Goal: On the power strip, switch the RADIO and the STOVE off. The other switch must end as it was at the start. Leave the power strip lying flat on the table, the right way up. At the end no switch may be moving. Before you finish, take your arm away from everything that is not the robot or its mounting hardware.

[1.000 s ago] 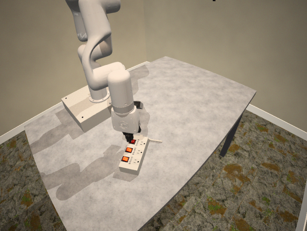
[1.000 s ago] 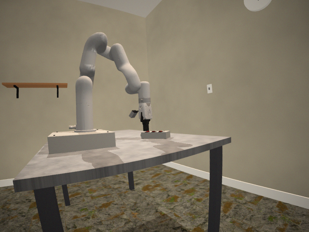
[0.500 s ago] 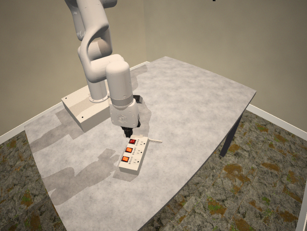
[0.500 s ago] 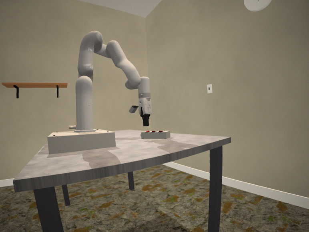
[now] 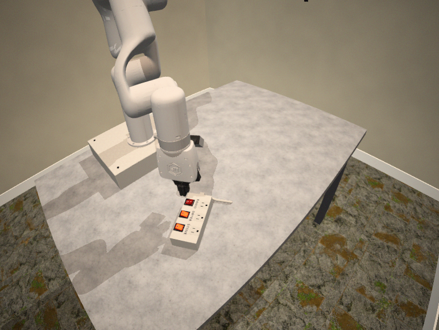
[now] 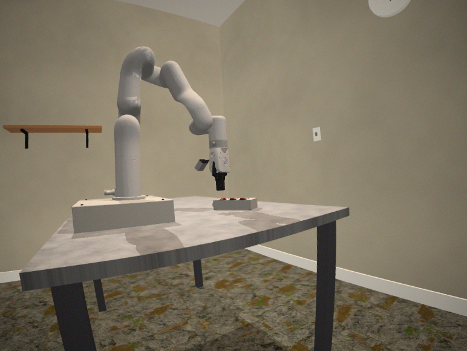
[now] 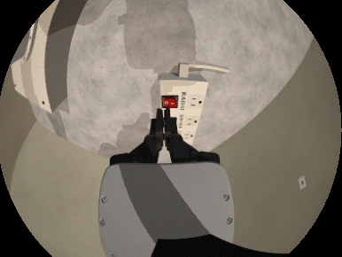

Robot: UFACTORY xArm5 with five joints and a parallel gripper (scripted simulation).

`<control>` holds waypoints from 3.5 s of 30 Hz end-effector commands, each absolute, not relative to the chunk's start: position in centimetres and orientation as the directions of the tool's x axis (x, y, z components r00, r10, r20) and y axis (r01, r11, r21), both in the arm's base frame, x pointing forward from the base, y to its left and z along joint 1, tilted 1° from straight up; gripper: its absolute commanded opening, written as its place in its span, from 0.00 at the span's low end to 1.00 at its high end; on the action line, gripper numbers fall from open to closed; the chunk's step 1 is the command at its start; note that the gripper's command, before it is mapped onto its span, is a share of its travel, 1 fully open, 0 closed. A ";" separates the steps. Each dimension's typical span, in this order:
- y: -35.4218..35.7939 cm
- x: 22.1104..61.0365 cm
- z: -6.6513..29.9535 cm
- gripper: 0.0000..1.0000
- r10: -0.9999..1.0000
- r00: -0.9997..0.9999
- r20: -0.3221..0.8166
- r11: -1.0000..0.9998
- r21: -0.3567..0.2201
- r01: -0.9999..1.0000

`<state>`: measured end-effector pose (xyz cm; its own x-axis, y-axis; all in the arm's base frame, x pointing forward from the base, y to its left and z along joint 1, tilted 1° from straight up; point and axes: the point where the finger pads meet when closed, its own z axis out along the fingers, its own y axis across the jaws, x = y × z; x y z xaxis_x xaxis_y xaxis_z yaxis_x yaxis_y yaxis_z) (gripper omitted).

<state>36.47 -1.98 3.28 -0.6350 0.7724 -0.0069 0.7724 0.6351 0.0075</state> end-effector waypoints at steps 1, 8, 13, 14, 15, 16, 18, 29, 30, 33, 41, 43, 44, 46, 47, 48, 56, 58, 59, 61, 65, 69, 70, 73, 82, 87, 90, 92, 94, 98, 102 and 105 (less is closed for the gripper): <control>-2.0 36.6 3.4 0.00 0.772 -0.635 -0.009 0.635 0.010 0.772; -4.6 39.1 4.0 0.00 0.772 -0.635 -0.010 0.635 0.009 0.772; -8.5 42.0 4.7 0.00 0.772 -0.635 -0.010 0.635 0.008 0.772; -9.0 42.3 4.8 0.00 0.772 -0.635 -0.010 0.635 0.008 0.772; -9.1 42.4 4.9 0.00 0.772 -0.635 -0.010 0.635 0.008 0.772; -9.1 42.4 4.9 0.00 0.772 -0.635 -0.010 0.635 0.008 0.772; -9.1 42.4 4.9 0.00 0.772 -0.635 -0.010 0.635 0.008 0.772; -9.1 42.4 4.9 0.00 0.772 -0.635 -0.010 0.635 0.008 0.772; -9.1 42.4 4.9 0.00 0.772 -0.635 -0.010 0.635 0.008 0.772; -9.1 42.4 4.9 0.00 0.772 -0.635 -0.010 0.635 0.008 0.772; -9.1 42.4 4.9 0.00 0.772 -0.635 -0.010 0.635 0.008 0.772; -9.1 42.4 4.9 0.00 0.772 -0.635 -0.010 0.635 0.008 0.772; -9.1 42.4 4.9 0.00 0.772 -0.635 -0.010 0.635 0.008 0.772; -9.1 42.4 4.9 0.00 0.772 -0.635 -0.010 0.635 0.008 0.772; -9.1 42.4 4.9 0.00 0.772 -0.635 -0.010 0.635 0.008 0.772; -9.1 42.4 4.9 0.00 0.772 -0.635 -0.010 0.635 0.008 0.772; -9.1 42.4 4.8 0.00 0.772 -0.635 -0.010 0.635 0.008 0.772; -9.1 42.4 4.8 0.00 0.772 -0.635 -0.010 0.635 0.008 0.772; -9.1 42.4 4.8 0.00 0.772 -0.635 -0.010 0.635 0.008 0.772; -9.1 42.4 4.7 0.00 0.772 -0.635 -0.010 0.635 0.008 0.772; -9.1 42.4 4.5 0.00 0.772 -0.635 -0.010 0.635 0.008 0.772; -9.1 42.4 4.1 0.00 0.772 -0.635 -0.010 0.635 0.008 0.772; -9.1 42.4 4.0 0.00 0.772 -0.635 -0.010 0.635 0.008 0.772; -9.1 42.4 3.9 0.00 0.772 -0.635 -0.010 0.635 0.008 0.772; -9.1 42.4 2.8 0.00 0.772 -0.635 -0.010 0.635 0.008 0.772; -9.1 42.4 2.1 0.00 0.772 -0.635 -0.010 0.635 0.008 0.772; -9.1 42.4 2.0 0.00 0.772 -0.635 -0.010 0.635 0.008 0.772; -9.1 42.5 1.7 0.00 0.772 -0.635 -0.010 0.635 0.008 0.772; -9.1 42.5 1.5 0.00 0.772 -0.635 -0.010 0.635 0.008 0.772; -9.1 42.5 1.1 0.00 0.772 -0.635 -0.010 0.635 0.008 0.772; -9.1 42.5 0.8 0.00 0.772 -0.635 -0.010 0.635 0.008 0.772; -9.1 42.5 0.6 0.00 0.772 -0.635 -0.010 0.635 0.008 0.772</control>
